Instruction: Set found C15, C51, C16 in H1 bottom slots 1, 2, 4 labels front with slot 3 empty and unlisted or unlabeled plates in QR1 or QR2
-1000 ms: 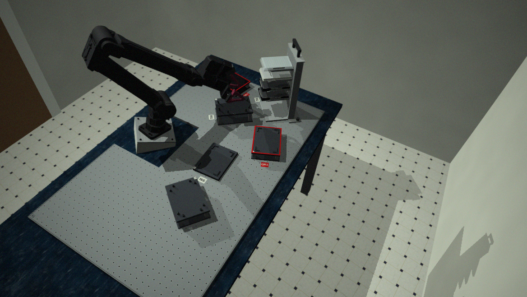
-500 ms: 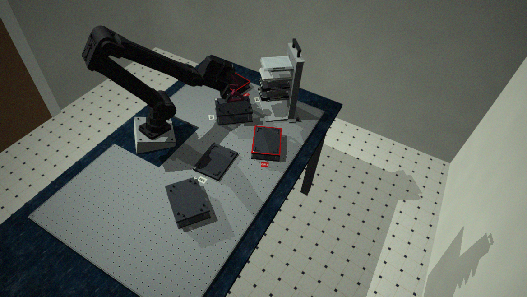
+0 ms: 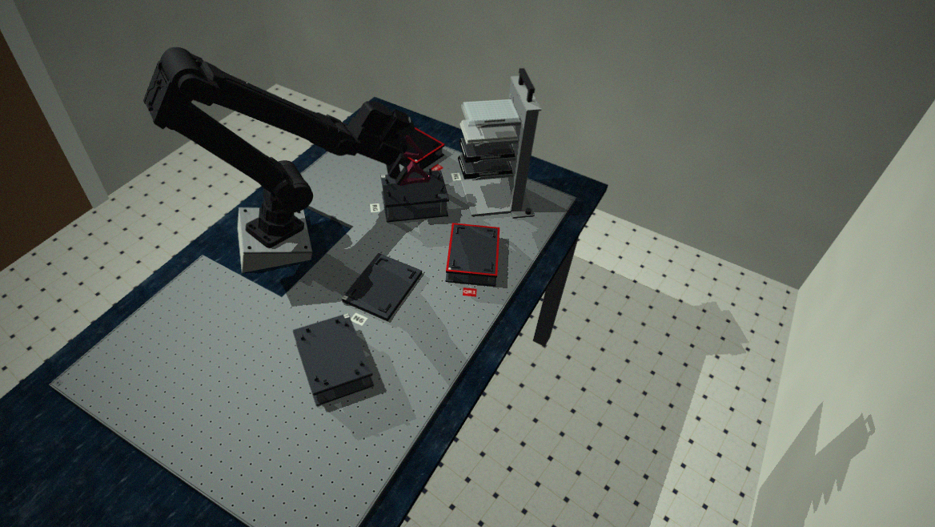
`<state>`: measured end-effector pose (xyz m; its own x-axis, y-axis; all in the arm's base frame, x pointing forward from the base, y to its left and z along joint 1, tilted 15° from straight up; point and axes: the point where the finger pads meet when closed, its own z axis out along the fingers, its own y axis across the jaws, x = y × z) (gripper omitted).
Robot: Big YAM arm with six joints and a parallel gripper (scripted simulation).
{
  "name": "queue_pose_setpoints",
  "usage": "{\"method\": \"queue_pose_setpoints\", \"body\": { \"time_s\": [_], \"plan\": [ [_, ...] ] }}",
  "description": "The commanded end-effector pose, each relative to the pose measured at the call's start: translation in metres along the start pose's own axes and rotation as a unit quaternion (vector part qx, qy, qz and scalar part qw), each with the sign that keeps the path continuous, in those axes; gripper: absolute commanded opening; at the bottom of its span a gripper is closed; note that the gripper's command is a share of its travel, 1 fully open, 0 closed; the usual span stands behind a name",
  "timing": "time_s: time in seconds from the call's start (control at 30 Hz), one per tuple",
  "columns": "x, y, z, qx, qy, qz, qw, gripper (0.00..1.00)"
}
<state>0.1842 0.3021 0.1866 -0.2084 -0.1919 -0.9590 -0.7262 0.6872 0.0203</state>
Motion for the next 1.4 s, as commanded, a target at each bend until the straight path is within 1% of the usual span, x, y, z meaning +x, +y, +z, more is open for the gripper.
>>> {"method": "queue_pose_setpoints", "body": {
  "time_s": [0.0, 0.03, 0.07, 0.1, 0.17, 0.3, 0.37, 0.4, 0.43, 0.5, 0.63, 0.73, 0.8, 0.97, 1.03, 1.1, 1.17, 1.2, 1.23, 1.3, 1.37],
  "plan": [
    [-0.013, 0.005, -0.007, -0.007, -0.016, 0.010, 1.000, 1.00],
    [-0.013, 0.005, -0.007, -0.007, -0.016, 0.010, 1.000, 1.00],
    [-0.046, 0.010, -0.007, -0.011, -0.042, 0.021, 0.999, 1.00],
    [-0.046, 0.010, -0.009, -0.011, -0.042, 0.021, 0.999, 1.00],
    [-0.009, 0.005, -0.013, -0.007, -0.016, 0.010, 1.000, 1.00],
    [-0.006, 0.005, -0.018, -0.007, -0.016, 0.010, 1.000, 1.00],
    [-0.012, 0.006, -0.021, -0.008, -0.022, 0.013, 1.000, 1.00],
    [-0.008, 0.006, -0.022, -0.008, -0.019, 0.012, 1.000, 1.00],
    [-0.026, 0.008, -0.024, -0.010, -0.032, 0.018, 0.999, 1.00],
    [-0.041, 0.010, -0.028, -0.012, -0.042, 0.022, 0.999, 1.00],
    [-0.043, 0.010, -0.031, -0.012, -0.042, 0.023, 0.999, 1.00],
    [-0.036, 0.008, -0.035, -0.011, -0.035, 0.020, 0.999, 1.00],
    [-0.048, 0.010, -0.040, -0.012, -0.042, 0.023, 0.999, 1.00],
    [-0.053, 0.009, -0.048, -0.012, -0.043, 0.024, 0.999, 1.00],
    [-0.045, 0.008, -0.050, -0.011, -0.036, 0.021, 0.999, 1.00],
    [-0.056, 0.009, -0.055, -0.012, -0.043, 0.025, 0.999, 1.00],
    [-0.056, 0.009, -0.055, -0.012, -0.043, 0.025, 0.999, 1.00],
    [-0.058, 0.008, -0.058, -0.012, -0.043, 0.025, 0.999, 1.00],
    [-0.021, 0.005, -0.052, -0.009, -0.022, 0.014, 1.000, 1.00],
    [-0.014, 0.001, -0.044, -0.001, -0.020, 0.012, 1.000, 1.00],
    [-0.008, 0.000, -0.041, 0.000, -0.020, 0.010, 1.000, 1.00]
  ]
}}
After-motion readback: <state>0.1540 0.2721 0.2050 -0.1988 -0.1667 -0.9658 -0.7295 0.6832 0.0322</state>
